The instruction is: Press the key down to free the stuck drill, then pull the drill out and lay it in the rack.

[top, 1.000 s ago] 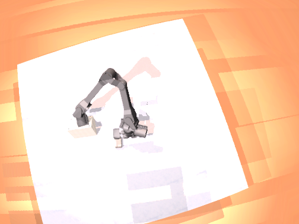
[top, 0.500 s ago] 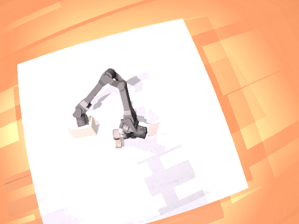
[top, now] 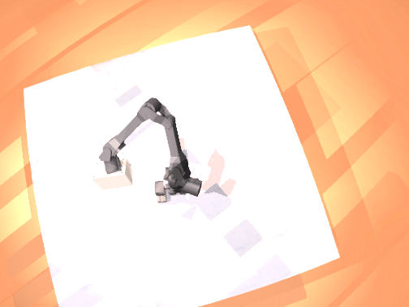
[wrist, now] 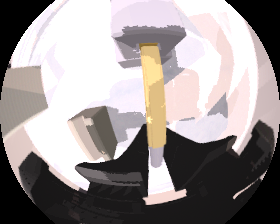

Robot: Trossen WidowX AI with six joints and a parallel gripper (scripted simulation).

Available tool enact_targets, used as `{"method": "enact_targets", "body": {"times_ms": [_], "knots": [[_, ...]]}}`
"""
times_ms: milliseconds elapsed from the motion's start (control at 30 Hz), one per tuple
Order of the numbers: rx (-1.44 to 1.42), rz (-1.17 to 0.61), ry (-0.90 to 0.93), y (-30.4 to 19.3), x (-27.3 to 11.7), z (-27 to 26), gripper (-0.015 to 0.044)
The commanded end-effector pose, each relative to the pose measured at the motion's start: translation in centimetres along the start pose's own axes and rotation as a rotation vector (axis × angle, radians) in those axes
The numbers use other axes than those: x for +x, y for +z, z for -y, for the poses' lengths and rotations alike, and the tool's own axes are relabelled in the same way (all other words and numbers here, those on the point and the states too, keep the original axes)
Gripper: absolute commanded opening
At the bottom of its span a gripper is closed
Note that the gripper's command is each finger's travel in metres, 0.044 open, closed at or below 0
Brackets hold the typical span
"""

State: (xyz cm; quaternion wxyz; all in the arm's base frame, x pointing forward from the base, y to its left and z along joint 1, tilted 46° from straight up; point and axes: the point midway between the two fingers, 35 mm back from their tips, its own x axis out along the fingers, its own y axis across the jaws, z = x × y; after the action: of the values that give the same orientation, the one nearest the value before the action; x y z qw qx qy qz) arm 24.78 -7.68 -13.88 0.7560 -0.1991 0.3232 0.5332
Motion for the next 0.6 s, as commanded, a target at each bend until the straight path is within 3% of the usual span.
{"method": "enact_targets", "body": {"times_ms": [0, 567], "knots": [[-0.005, -0.006, -0.002, -0.7, -0.2, 0.2, 0.0], [-0.006, -0.008, -0.003, -3.0, -0.4, 0.2, 0.0]]}}
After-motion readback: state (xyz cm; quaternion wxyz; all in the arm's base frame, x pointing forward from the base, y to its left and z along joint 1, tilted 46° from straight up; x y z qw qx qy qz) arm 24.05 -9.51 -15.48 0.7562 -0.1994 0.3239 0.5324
